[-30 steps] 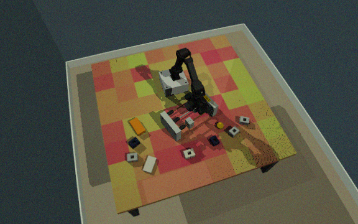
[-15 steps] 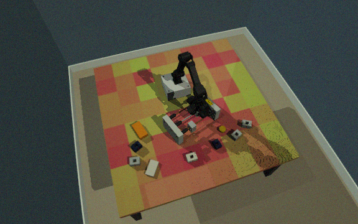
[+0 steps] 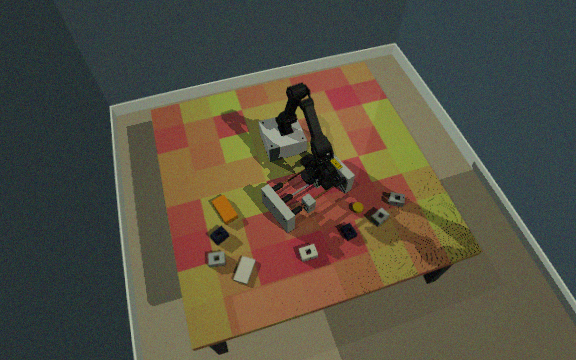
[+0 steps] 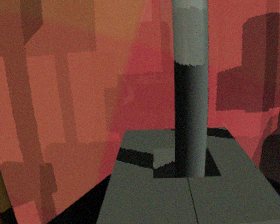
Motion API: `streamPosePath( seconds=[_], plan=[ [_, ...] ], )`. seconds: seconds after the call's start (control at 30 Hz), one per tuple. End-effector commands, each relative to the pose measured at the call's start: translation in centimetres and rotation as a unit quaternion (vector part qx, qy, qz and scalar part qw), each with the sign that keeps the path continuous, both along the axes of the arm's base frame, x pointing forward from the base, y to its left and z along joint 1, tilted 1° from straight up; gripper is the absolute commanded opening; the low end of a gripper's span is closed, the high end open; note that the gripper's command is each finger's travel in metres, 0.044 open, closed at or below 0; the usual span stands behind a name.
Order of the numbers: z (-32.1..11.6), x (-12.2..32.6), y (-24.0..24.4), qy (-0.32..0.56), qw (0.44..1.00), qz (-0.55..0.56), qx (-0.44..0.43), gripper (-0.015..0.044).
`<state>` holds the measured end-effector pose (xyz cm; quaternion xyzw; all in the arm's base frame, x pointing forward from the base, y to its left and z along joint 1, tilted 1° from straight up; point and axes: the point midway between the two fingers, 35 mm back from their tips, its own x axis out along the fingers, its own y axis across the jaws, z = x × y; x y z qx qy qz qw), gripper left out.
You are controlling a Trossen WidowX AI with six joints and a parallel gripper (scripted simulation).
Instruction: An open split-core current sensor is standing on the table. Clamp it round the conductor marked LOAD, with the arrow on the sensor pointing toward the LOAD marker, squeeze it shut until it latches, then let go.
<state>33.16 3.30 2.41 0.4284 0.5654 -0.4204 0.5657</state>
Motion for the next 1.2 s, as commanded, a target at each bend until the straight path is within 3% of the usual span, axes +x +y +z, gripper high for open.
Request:
streamPosePath(
  seconds=[0.0, 0.13, 1.17],
  plan=[
    [-0.02, 0.0, 0.0, 0.0, 1.0, 0.0, 0.0, 0.0049],
    [0.05, 0.0, 0.0, 0.0, 1.0, 0.0, 0.0, 0.0],
    [-0.43, -0.08, -0.02, 0.001, 1.0, 0.0, 0.0, 0.0]
  ],
)
